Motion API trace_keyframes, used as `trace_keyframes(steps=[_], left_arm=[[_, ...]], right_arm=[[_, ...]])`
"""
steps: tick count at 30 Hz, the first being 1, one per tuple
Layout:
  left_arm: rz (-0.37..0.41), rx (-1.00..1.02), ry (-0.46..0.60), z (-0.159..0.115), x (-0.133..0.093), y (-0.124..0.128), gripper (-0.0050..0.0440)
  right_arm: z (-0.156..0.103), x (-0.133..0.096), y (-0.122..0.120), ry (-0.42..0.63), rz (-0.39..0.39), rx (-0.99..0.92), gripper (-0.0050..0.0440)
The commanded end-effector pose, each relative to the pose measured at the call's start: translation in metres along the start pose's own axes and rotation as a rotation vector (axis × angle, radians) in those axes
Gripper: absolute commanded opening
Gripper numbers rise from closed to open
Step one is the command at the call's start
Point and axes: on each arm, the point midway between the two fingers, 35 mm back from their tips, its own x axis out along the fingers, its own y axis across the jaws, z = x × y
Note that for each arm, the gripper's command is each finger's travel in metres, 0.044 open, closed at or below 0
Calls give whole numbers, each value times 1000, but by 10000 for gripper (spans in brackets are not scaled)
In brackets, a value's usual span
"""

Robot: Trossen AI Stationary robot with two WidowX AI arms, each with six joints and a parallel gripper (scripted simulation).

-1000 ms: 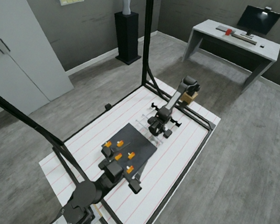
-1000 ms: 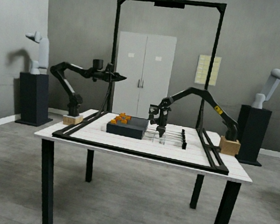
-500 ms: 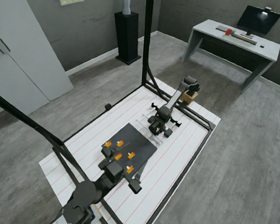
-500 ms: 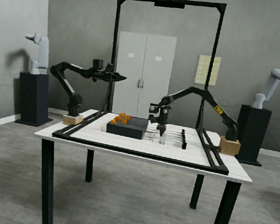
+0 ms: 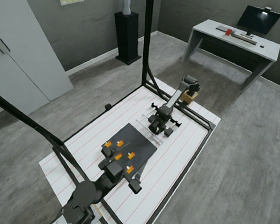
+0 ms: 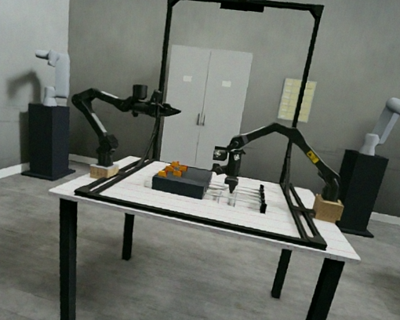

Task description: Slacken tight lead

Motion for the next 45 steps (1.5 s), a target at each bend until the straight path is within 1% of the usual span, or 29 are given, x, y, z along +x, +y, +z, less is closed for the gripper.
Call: trace_keyframes(steps=[1, 11, 12, 28, 29, 45], left_arm=[[2, 0, -54, 7, -27, 0, -50], [2, 0, -54, 7, -27, 0, -50], [1, 0, -31, 7, 20, 0, -50], [1, 0, -31, 7, 20, 0, -50], [2, 0, -65, 7, 20, 0, -50], [2, 0, -65, 7, 20, 0, -50]], right_arm=[[7, -1, 0, -16, 0, 0, 440], [7, -1, 0, -16, 0, 0, 440], [7, -1, 0, -16, 0, 0, 440], [7, -1, 0, -16, 0, 0, 440], [7, -1, 0, -16, 0, 0, 440], [7, -1, 0, -16, 0, 0, 440]])
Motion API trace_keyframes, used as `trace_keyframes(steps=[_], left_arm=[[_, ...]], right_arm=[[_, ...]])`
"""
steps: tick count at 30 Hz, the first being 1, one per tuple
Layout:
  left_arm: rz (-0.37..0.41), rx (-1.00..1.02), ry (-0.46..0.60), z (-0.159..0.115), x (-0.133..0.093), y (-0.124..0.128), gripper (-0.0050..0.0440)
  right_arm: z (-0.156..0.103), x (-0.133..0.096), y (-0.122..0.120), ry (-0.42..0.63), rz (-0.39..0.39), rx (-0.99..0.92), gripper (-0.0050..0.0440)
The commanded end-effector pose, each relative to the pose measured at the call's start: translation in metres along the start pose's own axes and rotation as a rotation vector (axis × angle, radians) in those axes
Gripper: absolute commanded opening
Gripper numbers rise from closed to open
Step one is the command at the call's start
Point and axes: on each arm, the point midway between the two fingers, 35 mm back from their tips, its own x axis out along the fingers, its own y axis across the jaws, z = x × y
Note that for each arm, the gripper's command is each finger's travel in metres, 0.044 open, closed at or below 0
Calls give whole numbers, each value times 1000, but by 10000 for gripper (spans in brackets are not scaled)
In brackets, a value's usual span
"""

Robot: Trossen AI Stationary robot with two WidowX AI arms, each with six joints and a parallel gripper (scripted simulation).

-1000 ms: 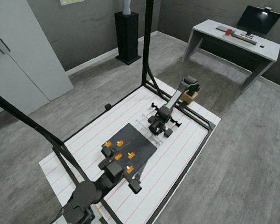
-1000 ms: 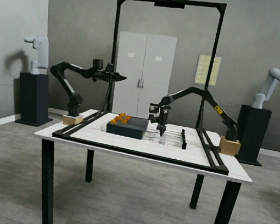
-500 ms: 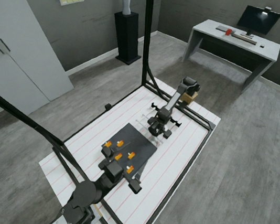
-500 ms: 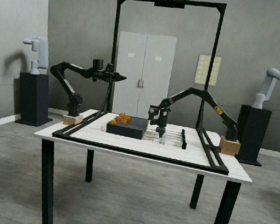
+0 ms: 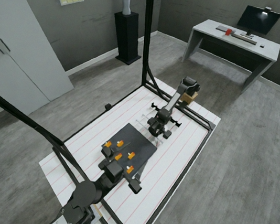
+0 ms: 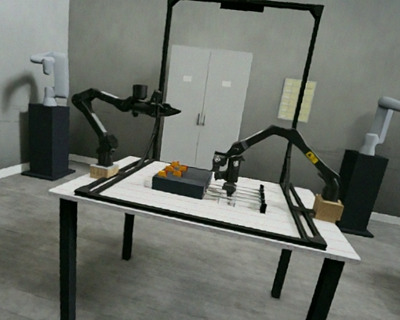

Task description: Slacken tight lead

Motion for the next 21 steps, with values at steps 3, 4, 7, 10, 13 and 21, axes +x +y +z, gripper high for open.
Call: trace_keyframes(steps=[3, 4, 7, 10, 13, 21], left_arm=[[1, 0, -29, 5, -53, 0, 209], [1, 0, -29, 5, -53, 0, 209], [1, 0, -29, 5, -53, 0, 209], [1, 0, -29, 5, -53, 0, 209], [1, 0, -29, 5, -53, 0, 209], [1, -5, -7, 3, -53, -52, 209]], right_arm=[[7, -1, 0, -16, 0, 0, 440], [7, -1, 0, -16, 0, 0, 440], [7, -1, 0, -16, 0, 0, 440], [7, -1, 0, -16, 0, 0, 440], [7, -1, 0, -16, 0, 0, 440], [7, -1, 0, -16, 0, 0, 440]])
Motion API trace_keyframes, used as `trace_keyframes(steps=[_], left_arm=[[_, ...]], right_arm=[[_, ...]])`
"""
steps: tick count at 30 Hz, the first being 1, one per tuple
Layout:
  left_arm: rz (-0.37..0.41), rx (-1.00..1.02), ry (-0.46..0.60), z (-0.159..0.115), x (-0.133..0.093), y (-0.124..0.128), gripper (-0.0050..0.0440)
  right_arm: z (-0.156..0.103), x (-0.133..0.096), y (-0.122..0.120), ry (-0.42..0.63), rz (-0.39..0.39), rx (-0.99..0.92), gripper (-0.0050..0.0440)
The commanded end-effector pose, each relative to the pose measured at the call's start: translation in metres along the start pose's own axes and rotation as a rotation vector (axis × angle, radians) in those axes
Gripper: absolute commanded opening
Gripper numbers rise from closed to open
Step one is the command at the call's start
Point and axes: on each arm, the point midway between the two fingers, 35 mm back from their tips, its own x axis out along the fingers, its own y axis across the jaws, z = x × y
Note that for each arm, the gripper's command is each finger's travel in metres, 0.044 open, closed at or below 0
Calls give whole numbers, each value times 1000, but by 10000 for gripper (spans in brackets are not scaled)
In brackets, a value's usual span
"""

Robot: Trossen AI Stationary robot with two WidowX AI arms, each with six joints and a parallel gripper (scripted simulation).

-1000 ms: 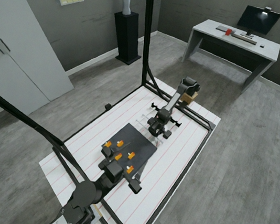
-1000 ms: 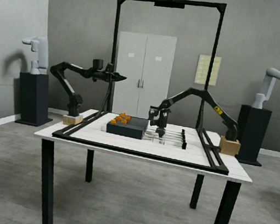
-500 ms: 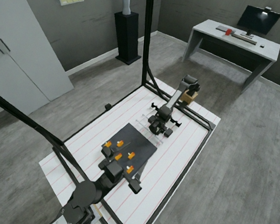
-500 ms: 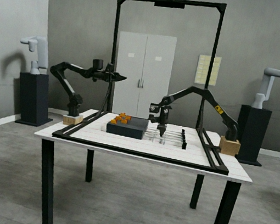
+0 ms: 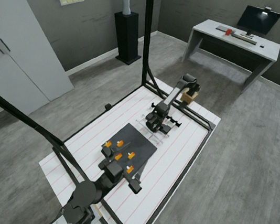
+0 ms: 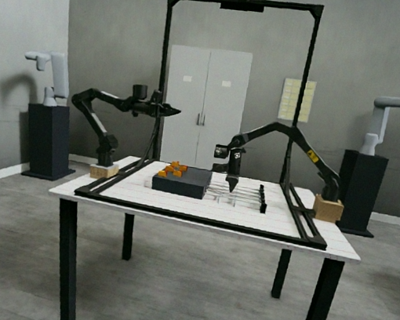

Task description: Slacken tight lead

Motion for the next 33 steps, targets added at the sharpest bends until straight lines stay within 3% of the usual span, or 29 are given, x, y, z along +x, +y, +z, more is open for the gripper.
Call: trace_keyframes(steps=[1, 13, 14, 33], left_arm=[[-1, 17, -39, 7, -19, -31, 209], [-1, 17, -39, 7, -19, -31, 209], [-1, 17, -39, 9, 31, -31, 209], [-1, 17, -39, 9, 31, -31, 209]], right_arm=[[7, -1, 0, -16, 0, 0, 440], [7, -1, 0, -16, 0, 0, 440], [7, -1, 0, -16, 0, 0, 440], [7, -1, 0, -16, 0, 0, 440]])
